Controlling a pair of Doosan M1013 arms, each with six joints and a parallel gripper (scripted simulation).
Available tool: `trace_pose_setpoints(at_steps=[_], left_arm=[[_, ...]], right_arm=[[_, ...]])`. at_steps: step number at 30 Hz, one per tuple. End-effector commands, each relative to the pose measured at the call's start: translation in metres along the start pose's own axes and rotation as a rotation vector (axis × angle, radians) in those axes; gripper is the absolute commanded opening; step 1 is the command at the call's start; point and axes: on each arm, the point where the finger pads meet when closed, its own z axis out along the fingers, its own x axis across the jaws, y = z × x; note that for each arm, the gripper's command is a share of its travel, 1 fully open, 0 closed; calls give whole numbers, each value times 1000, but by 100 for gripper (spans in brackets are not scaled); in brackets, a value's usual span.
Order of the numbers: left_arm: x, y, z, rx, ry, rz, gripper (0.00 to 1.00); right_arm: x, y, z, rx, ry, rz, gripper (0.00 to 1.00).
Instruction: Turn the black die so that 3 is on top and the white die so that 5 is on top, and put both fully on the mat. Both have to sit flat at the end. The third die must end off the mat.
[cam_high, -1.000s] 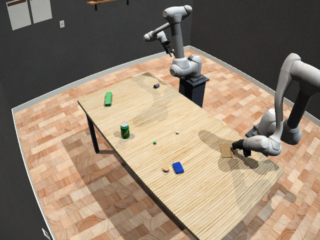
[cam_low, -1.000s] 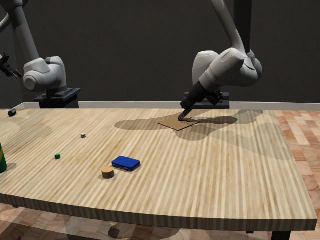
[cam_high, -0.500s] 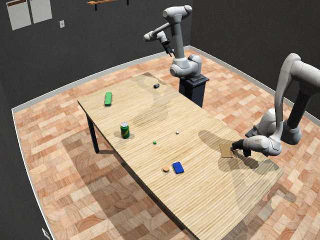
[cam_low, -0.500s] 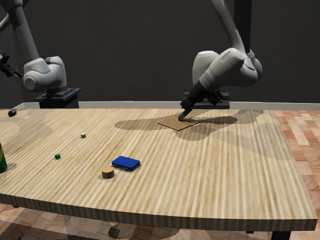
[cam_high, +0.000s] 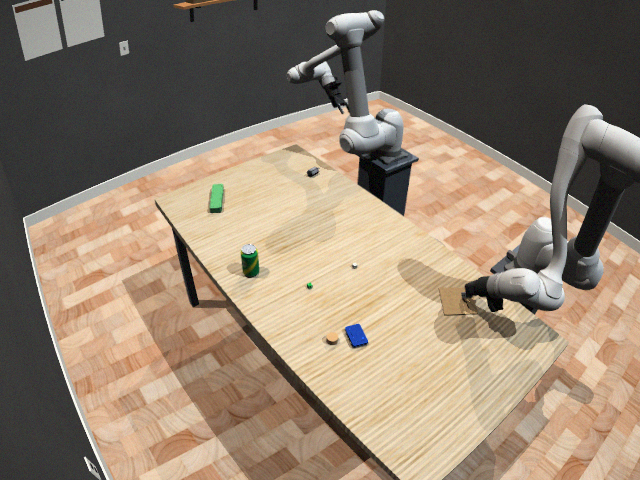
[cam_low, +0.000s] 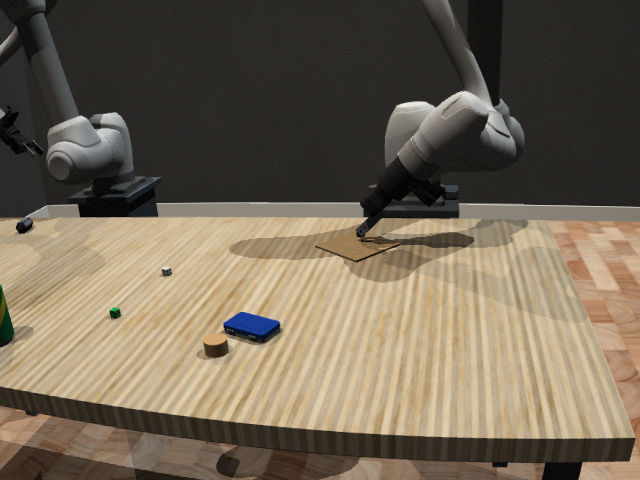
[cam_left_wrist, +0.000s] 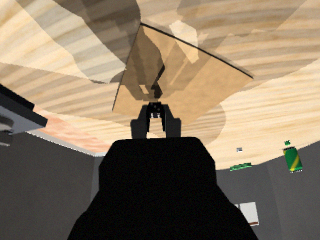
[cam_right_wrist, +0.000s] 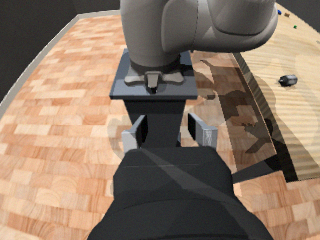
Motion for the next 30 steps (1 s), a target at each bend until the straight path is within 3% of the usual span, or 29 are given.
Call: trace_pose_setpoints(at_steps=[1,14,30], left_arm=[[1,11,-13,1,2,1,34],[1,38,-40,1,2,1,34],[0,40,-42,18,1,1,34]], right_arm=[[-2,1,0,-7,-3,-2,100],[-2,1,0,-7,-3,-2,100],[-2,1,0,-7,-3,-2,100]])
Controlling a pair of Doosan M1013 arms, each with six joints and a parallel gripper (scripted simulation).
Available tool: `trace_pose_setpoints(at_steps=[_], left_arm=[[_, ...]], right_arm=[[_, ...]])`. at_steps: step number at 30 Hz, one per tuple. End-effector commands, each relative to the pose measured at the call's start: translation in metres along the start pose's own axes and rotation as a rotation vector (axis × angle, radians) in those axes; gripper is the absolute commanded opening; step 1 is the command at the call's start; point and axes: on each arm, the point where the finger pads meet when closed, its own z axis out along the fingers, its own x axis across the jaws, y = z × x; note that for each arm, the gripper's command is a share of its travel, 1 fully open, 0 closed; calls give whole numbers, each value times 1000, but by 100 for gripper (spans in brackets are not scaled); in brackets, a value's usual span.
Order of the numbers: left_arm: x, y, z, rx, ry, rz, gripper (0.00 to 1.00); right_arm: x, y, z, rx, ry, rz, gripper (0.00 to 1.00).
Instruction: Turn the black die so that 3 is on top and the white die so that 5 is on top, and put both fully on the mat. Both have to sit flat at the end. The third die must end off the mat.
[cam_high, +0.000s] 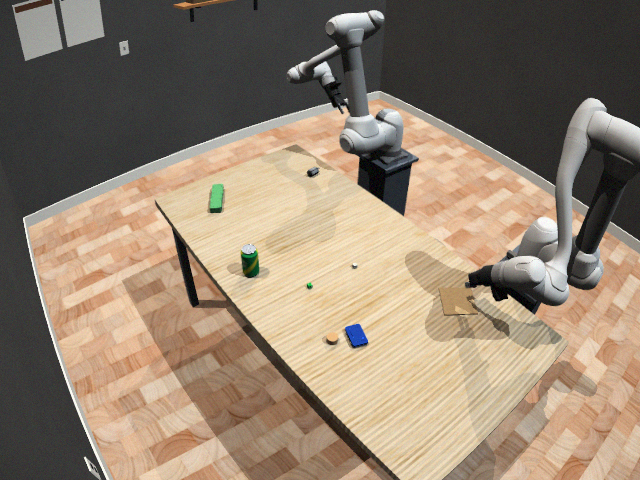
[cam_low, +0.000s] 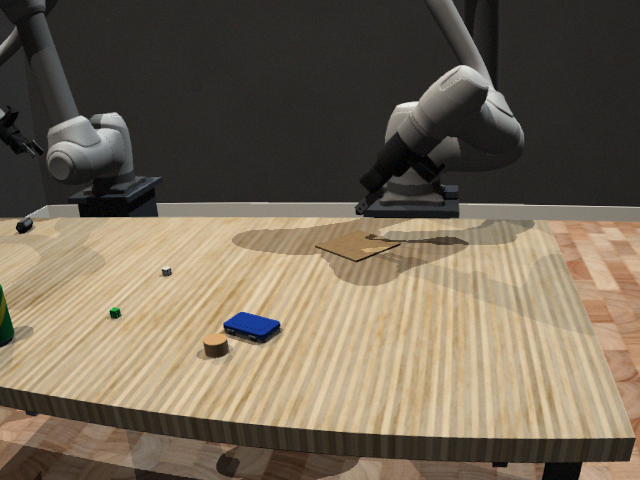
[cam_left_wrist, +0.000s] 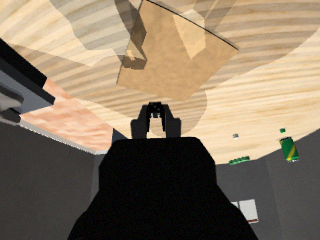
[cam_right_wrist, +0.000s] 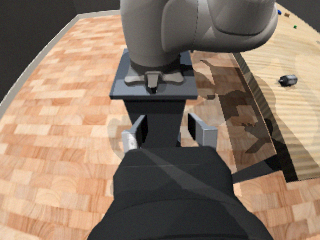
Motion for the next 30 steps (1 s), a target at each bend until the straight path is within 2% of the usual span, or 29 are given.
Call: trace_pose_setpoints(at_steps=[1,8,17,25,30], left_arm=[[1,1,-3,36,1,2,34],[1,3,-3,240,1,2,34],[1,6,-3,279,2,1,34],[1,8,-2,501,1,1,34],[1,11,-1,524,4,2,34]], right_arm=[[-2,1,0,-7,-3,-2,100],[-2,1,0,-7,-3,-2,100],[-2,1,0,-7,-3,-2,100],[-2,1,0,-7,-3,-2,100],[-2,1,0,-7,-3,-2,100]])
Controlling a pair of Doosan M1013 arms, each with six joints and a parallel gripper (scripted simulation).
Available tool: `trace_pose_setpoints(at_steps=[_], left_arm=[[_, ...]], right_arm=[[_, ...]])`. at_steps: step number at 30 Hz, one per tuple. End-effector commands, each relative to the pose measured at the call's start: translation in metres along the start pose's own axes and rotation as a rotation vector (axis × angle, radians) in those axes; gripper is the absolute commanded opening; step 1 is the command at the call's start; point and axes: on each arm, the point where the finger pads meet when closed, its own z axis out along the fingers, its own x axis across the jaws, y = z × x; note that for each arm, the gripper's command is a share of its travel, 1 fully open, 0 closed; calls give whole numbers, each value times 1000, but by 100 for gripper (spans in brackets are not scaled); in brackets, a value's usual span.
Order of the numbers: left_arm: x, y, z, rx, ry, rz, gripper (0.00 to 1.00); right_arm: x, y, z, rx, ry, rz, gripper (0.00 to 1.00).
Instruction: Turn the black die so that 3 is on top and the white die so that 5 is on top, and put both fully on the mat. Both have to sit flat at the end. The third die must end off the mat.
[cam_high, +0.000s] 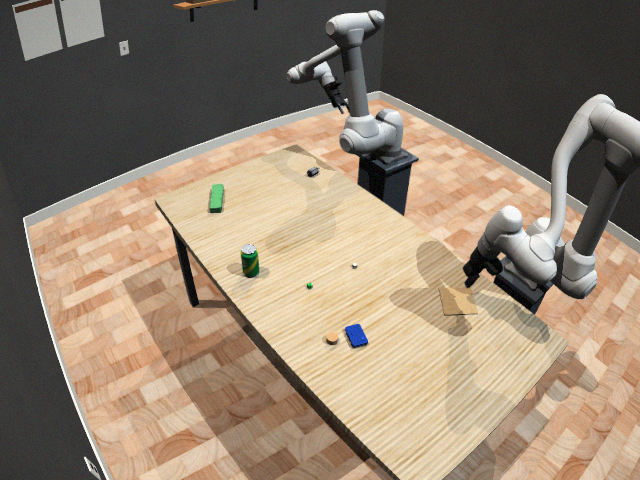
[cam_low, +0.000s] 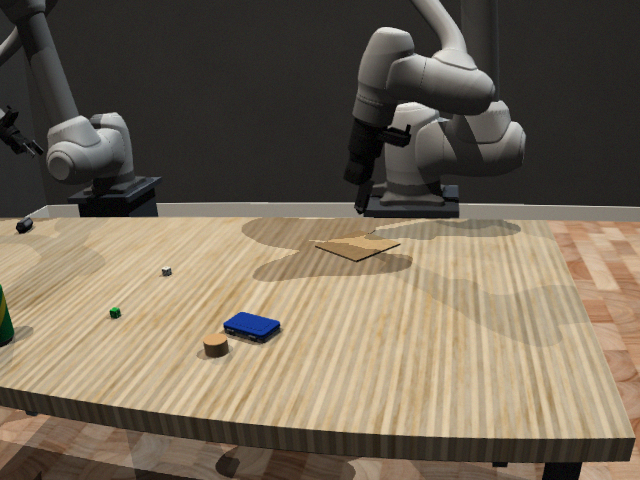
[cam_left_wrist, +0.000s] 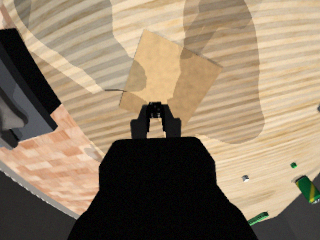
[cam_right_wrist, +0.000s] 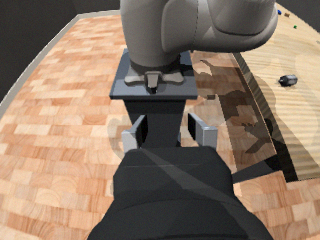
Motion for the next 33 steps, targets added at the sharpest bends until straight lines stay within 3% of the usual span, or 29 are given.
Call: trace_pose_setpoints(at_steps=[1,5,14,22,30,33], left_arm=[[-1,2,0,35,-3,-1,34],[-2,2,1,64,-6,-2,34],[-2,5,1,291,-4,-1,34],[-2,8,1,311,-5,-1,34],[-2,9,2,531,-6,-1,34],[-2,10,2,550,-4,-1,34]], right_arm=[[-2,1,0,-7,-3,-2,100],[-2,1,0,-7,-3,-2,100],[-2,1,0,-7,-3,-2,100],[-2,1,0,-7,-3,-2,100],[-2,1,0,-7,-3,-2,100],[-2,1,0,-7,-3,-2,100]])
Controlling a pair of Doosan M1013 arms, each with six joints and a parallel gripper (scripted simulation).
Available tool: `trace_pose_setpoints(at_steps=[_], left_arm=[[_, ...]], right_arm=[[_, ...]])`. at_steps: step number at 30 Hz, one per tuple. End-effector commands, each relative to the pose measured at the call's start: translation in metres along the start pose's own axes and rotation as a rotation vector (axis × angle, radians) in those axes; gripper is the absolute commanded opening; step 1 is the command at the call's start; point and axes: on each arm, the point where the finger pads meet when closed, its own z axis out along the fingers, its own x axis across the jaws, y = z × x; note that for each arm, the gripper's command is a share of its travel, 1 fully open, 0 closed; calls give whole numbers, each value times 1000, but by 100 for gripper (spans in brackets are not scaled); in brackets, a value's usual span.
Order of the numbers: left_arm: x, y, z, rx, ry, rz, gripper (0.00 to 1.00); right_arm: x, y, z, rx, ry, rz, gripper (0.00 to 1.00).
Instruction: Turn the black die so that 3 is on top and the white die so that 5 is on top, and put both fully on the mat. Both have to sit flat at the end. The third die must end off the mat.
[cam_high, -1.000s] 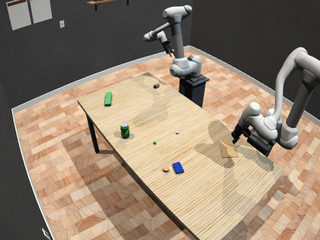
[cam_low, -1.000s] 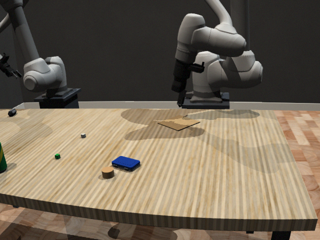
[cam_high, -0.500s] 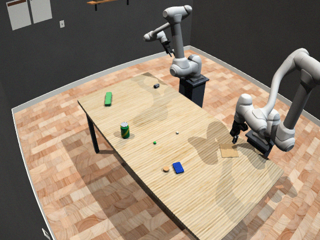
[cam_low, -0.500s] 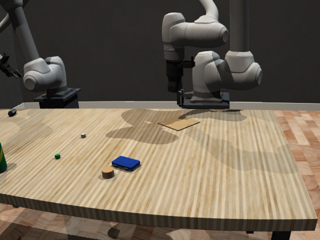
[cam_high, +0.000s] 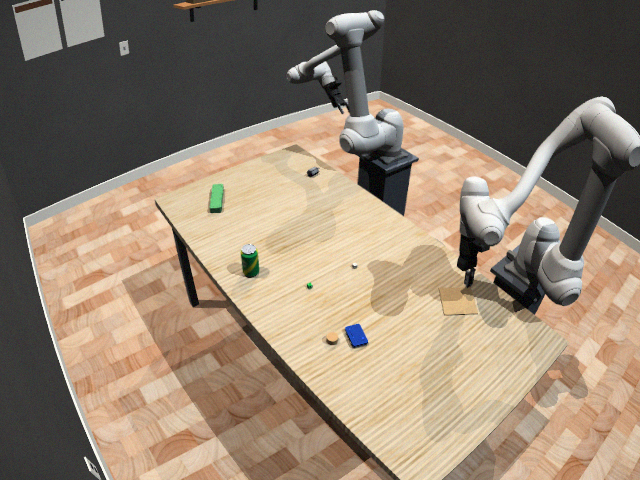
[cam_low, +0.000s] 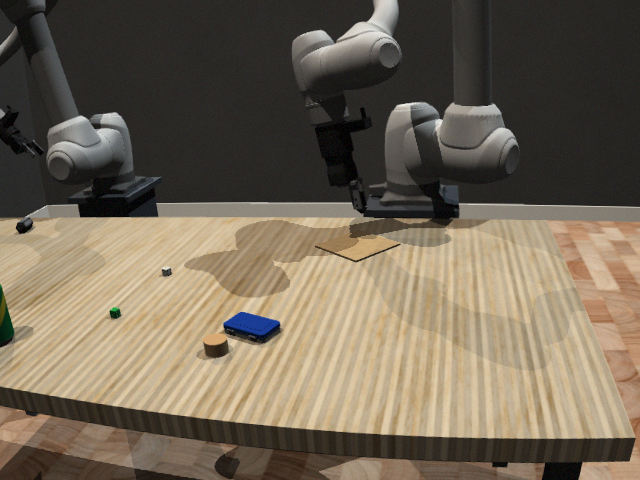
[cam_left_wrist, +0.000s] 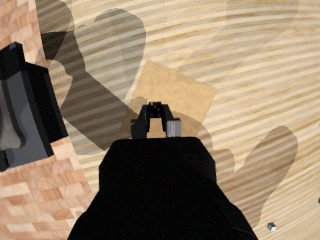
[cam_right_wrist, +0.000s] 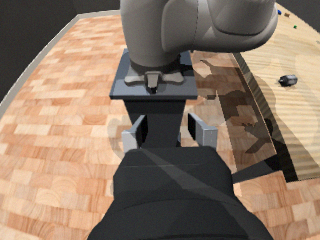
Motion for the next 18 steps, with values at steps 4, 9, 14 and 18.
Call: trace_pose_setpoints(at_steps=[4,9,14,18], left_arm=[[0,4,0,66,-4,-2,34],[-1,5,1,145,-8,-2,34],[0,6,1,300,-7,-2,34],[0,7,1,327,-4,-2,34]], right_arm=[[-2,1,0,-7,-3,-2,100],[-2,1,0,-7,-3,-2,100],[-2,1,0,-7,-3,-2,100],[-2,1,0,-7,-3,-2,100]])
